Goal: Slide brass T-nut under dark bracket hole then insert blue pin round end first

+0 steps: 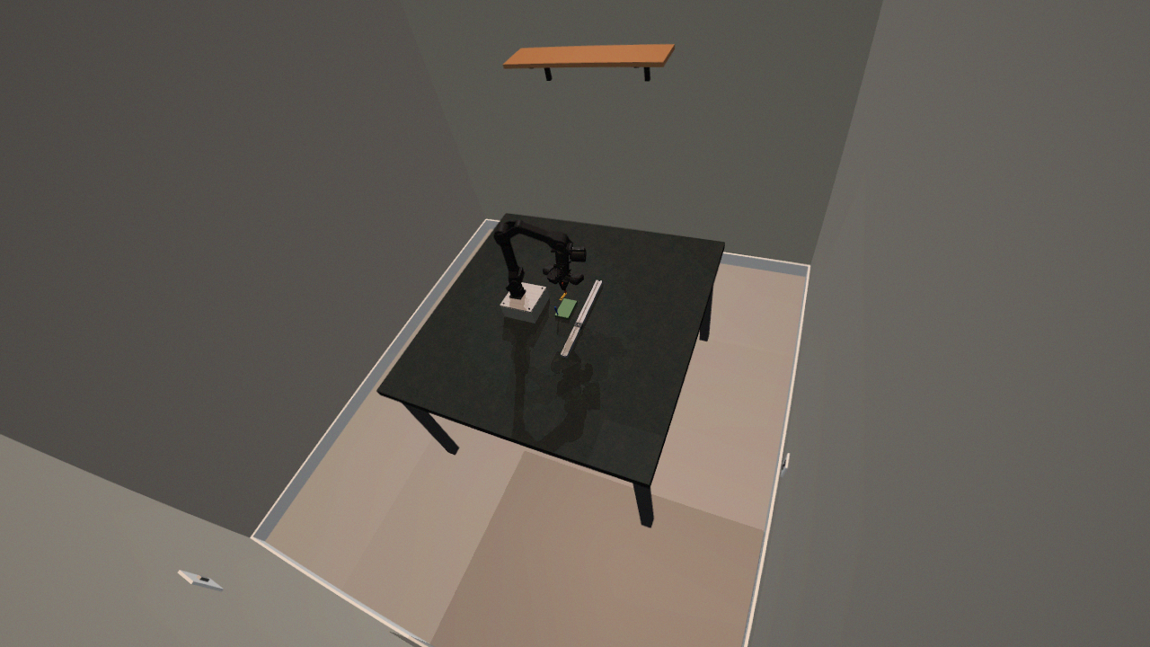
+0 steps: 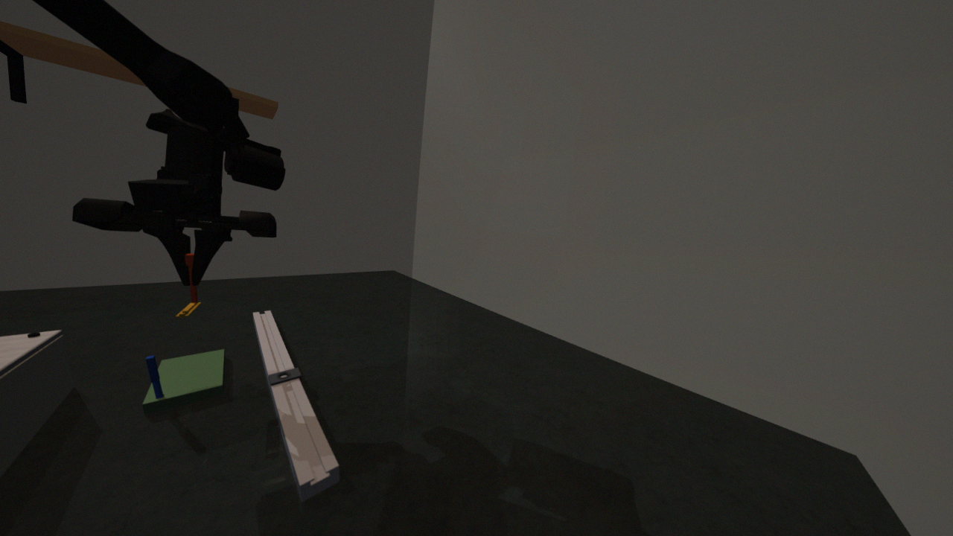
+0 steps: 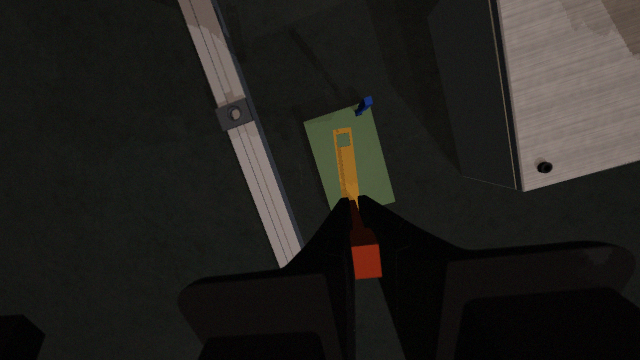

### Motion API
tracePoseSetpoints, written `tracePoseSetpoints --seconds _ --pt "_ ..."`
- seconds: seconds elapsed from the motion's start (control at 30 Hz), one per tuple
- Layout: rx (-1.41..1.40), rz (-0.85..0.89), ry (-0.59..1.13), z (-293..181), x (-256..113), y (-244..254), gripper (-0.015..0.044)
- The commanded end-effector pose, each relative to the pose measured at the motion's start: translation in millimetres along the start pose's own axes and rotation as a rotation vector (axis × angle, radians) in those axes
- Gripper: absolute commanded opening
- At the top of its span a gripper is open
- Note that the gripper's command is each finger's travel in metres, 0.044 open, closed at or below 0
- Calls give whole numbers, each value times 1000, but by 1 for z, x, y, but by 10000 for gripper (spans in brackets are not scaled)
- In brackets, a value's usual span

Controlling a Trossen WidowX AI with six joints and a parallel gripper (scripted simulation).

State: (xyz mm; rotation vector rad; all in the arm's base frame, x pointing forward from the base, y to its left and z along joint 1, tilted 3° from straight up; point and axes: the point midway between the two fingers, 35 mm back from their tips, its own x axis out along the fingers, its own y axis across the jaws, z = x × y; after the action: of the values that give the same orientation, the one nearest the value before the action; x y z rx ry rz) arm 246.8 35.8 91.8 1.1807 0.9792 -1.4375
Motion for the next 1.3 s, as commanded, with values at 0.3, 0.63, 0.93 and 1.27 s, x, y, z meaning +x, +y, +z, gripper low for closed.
tracePoseSetpoints --seconds 0.3,0.63,0.93,1.27 --pt "-22 13 1 -14 -8 13 -150" --pt "-41 19 3 -27 -12 22 -150" --pt "-56 24 5 -39 -16 29 -150" --pt "-73 29 7 -52 -19 37 -150"
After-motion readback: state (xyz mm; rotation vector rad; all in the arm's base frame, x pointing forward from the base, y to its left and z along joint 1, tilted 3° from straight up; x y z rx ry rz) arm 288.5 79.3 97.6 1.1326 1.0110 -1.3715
